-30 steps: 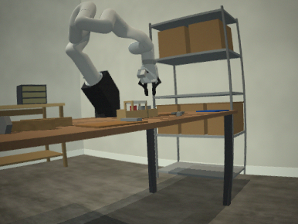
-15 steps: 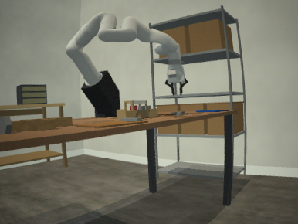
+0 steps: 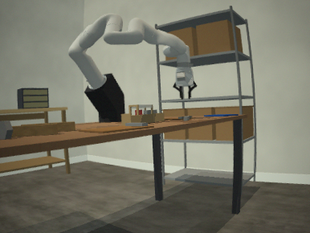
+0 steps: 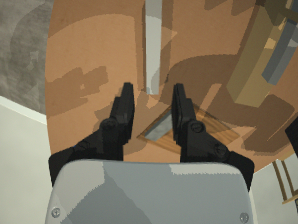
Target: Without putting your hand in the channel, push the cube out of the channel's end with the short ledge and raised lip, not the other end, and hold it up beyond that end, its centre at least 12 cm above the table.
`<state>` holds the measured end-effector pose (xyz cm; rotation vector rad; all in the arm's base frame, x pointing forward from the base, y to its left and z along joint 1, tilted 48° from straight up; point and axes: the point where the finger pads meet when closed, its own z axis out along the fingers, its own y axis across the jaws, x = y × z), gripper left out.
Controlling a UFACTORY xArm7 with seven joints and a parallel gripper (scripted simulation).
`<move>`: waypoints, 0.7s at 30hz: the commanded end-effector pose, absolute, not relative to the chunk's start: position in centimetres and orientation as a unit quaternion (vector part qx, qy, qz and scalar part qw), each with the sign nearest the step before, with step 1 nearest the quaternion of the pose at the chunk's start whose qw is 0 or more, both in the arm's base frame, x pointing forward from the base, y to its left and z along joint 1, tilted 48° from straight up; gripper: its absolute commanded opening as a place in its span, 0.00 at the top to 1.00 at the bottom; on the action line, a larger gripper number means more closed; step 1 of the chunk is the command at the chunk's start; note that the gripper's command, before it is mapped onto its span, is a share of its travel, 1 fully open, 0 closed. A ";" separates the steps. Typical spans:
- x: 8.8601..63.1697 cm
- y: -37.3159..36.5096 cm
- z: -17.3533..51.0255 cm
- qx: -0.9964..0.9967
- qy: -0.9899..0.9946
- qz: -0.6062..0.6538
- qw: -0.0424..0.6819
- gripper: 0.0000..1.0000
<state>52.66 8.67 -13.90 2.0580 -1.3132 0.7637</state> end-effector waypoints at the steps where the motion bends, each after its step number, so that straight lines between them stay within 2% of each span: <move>1: 52.7 9.0 -13.8 0.772 -0.491 0.286 0.285 0.62; 21: 52.8 8.5 -14.3 0.772 -0.491 0.286 0.285 0.62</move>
